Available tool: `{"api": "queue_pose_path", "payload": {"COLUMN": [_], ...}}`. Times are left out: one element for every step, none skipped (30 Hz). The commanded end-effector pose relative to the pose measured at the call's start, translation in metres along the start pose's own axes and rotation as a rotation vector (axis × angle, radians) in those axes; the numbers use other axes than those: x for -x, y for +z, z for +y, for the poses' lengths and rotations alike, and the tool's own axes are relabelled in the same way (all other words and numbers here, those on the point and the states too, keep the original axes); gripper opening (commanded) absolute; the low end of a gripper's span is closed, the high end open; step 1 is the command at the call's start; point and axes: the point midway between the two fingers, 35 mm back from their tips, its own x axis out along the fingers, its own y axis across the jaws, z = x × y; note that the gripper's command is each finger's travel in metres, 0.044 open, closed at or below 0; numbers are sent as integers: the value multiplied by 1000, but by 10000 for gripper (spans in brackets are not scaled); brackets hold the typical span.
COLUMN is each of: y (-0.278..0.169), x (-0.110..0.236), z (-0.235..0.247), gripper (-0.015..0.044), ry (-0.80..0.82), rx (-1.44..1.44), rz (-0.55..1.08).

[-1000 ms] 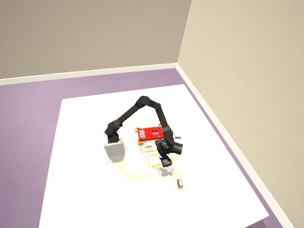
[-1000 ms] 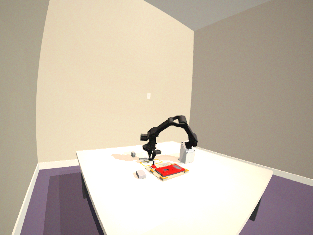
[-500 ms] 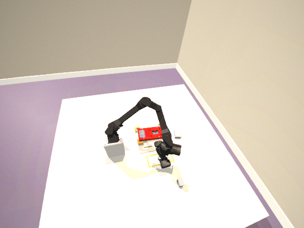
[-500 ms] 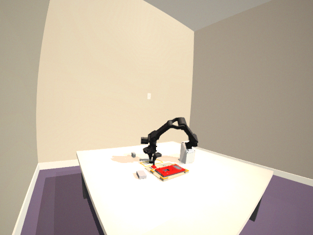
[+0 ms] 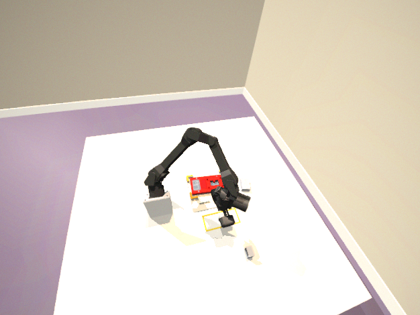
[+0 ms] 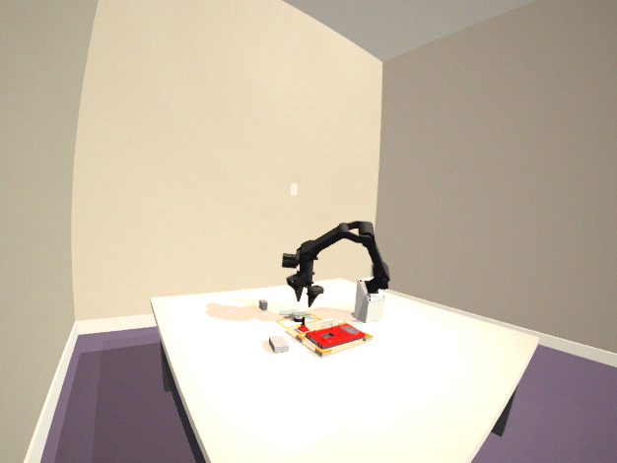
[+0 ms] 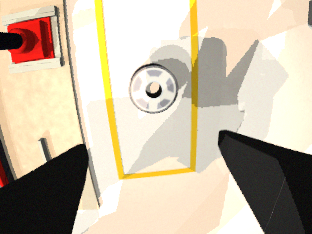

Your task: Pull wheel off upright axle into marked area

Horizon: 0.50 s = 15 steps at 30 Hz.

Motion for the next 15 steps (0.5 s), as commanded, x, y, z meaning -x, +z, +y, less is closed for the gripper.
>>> {"api": "queue_pose_path", "payload": {"y": [-41,-53,-63,-69,-71,-71,-71,-71,-71,-71,-71,-71,-71,-71,-71], "x": [26,33,38,41,42,42,42,42,42,42,42,42,42,42,42], "z": [15,21,26,29,30,30,30,30,30,30,30,30,30,30,30], "gripper": [440,440,440,440,440,440,440,440,440,440,440,440,440,440,440], "ry": [0,0,0,1,1,1,1,1,1,1,1,1,1,1,1], "rx": [-13,-12,-10,-9,-9,-9,-9,-9,-9,-9,-9,-9,-9,-9,-9], "rz": [3,4,4,5,5,5,5,5,5,5,5,5,5,5,5]}}
